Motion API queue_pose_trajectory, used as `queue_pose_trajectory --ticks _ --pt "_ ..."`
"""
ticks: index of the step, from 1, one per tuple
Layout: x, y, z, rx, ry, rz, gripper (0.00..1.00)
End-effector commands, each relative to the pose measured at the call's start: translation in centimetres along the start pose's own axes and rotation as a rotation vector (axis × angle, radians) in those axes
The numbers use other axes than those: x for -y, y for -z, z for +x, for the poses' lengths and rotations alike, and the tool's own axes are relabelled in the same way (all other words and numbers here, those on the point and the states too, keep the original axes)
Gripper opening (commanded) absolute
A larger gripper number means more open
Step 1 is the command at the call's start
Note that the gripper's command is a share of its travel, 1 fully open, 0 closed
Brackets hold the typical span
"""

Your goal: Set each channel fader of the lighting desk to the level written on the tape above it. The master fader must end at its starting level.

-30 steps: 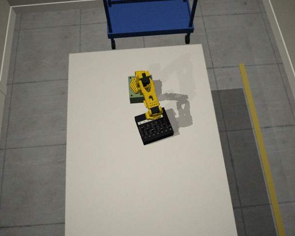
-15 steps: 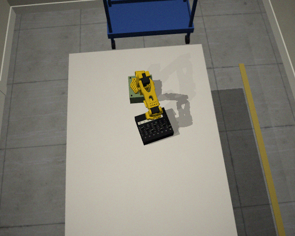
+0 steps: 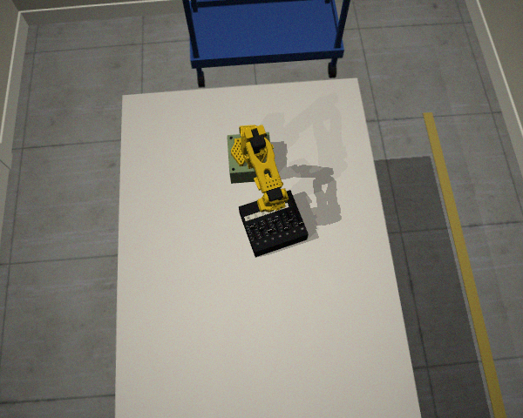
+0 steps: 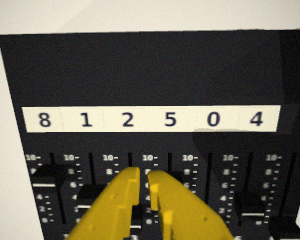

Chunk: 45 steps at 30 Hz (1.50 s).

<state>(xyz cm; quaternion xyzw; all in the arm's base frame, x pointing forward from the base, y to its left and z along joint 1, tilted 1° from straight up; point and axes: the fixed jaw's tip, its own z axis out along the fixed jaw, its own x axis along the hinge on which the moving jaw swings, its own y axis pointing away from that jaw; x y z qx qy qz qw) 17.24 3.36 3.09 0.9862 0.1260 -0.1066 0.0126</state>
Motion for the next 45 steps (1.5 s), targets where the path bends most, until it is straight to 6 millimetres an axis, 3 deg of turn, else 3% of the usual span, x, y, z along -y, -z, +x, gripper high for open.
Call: queue_pose_trajectory --ticks 1,10,37,45 --pt "-0.2 0.1 -0.1 -0.018 0.029 0.003 0.0" --pt "-0.2 0.3 -0.4 -0.044 0.169 -0.001 0.0" --pt "0.1 0.8 -2.3 -0.179 0.994 -0.099 0.0" --pt "0.2 0.7 -2.6 -0.193 1.107 -0.122 0.0"
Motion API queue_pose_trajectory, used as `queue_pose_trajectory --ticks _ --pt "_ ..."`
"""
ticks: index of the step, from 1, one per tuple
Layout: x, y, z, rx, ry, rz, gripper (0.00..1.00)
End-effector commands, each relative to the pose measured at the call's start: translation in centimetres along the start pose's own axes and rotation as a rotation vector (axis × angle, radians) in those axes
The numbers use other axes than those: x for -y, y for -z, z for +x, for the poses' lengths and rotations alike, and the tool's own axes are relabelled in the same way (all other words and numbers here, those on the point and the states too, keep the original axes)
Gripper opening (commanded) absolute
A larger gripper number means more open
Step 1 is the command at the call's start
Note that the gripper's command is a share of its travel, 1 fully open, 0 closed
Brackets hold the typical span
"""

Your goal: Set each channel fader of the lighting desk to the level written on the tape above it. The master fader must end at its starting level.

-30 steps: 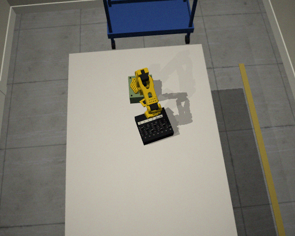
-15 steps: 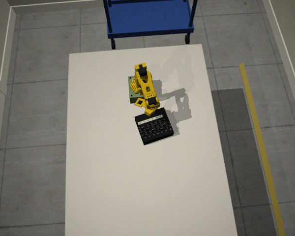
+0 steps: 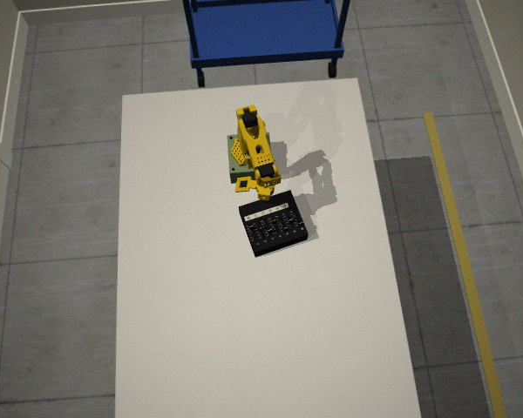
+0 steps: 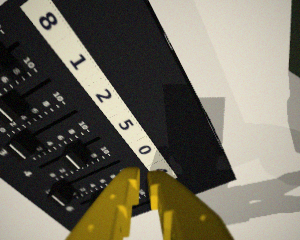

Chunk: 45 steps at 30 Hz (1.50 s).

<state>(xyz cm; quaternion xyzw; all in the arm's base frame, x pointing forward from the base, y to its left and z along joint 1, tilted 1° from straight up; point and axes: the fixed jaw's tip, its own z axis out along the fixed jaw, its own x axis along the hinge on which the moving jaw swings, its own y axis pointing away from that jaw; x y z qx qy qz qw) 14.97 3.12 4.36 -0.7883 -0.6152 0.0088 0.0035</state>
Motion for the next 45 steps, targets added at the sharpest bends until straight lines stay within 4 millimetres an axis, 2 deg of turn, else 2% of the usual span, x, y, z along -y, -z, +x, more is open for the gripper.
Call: queue_pose_trajectory --ticks 1,23,45 --pt "0.06 -0.02 -0.15 -0.011 0.053 -0.02 0.0" --pt "0.16 -0.03 -0.18 -0.014 0.091 -0.028 0.0" --pt "0.07 -0.04 -0.26 -0.015 0.002 -0.027 0.0"
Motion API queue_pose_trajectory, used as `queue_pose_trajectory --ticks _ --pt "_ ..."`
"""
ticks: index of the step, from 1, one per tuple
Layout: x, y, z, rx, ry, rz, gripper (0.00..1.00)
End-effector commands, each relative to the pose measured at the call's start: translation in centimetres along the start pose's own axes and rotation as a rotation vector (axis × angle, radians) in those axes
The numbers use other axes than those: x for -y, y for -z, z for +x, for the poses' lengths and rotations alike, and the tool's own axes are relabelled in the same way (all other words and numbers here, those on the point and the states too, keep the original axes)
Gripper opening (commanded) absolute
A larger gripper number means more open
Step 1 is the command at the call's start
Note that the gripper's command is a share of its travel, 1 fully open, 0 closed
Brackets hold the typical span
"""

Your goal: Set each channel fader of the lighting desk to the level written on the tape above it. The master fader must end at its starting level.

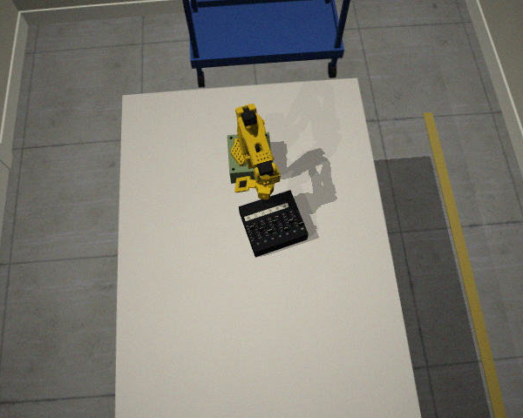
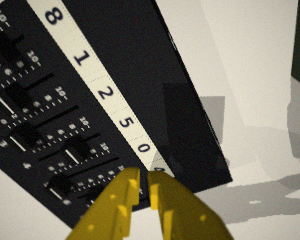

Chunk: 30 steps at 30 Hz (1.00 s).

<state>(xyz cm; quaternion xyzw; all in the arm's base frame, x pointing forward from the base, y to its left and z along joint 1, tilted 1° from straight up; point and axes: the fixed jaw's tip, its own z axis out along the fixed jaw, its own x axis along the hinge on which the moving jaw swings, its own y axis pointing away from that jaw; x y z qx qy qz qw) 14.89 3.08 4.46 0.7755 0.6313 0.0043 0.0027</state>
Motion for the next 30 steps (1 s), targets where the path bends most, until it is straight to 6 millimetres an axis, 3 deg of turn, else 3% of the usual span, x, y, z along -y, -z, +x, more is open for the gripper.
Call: queue_pose_trajectory --ticks 1,19,30 --pt "0.01 -0.13 -0.2 -0.002 -0.039 -0.001 0.0" --pt "-0.15 -0.15 -0.37 -0.002 -0.227 -0.001 0.0" --pt "-0.31 -0.17 -0.57 -0.002 -0.445 -0.001 0.0"
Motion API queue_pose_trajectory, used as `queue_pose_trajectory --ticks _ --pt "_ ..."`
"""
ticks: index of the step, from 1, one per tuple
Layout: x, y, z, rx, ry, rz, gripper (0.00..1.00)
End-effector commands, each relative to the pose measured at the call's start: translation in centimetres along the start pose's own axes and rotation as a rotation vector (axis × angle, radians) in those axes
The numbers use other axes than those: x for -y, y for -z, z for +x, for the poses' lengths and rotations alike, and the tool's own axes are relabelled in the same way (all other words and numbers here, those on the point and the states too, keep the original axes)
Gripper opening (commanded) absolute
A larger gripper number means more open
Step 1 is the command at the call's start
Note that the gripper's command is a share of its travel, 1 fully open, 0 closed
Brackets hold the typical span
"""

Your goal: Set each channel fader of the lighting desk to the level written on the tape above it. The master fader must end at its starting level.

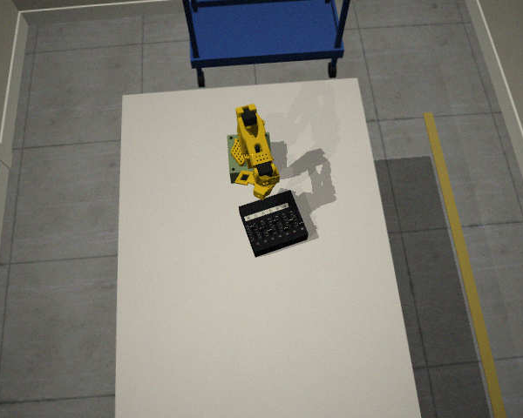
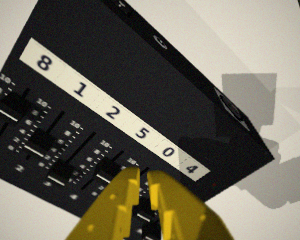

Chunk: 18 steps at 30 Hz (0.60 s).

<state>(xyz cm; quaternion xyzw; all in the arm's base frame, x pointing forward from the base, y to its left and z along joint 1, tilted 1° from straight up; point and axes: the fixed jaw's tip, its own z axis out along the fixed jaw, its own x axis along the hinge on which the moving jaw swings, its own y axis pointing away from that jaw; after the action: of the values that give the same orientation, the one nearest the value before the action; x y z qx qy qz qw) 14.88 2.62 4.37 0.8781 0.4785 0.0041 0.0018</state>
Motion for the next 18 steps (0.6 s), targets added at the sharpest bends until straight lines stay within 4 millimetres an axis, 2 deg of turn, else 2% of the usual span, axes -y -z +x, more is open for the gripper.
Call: queue_pose_trajectory --ticks 1,6,18 --pt "-0.28 -0.08 -0.05 -0.003 -0.1 -0.001 0.0" --pt "-0.34 -0.08 -0.09 -0.003 -0.173 -0.001 0.0" --pt "-0.58 -0.12 -0.29 -0.003 -0.516 -0.001 0.0"
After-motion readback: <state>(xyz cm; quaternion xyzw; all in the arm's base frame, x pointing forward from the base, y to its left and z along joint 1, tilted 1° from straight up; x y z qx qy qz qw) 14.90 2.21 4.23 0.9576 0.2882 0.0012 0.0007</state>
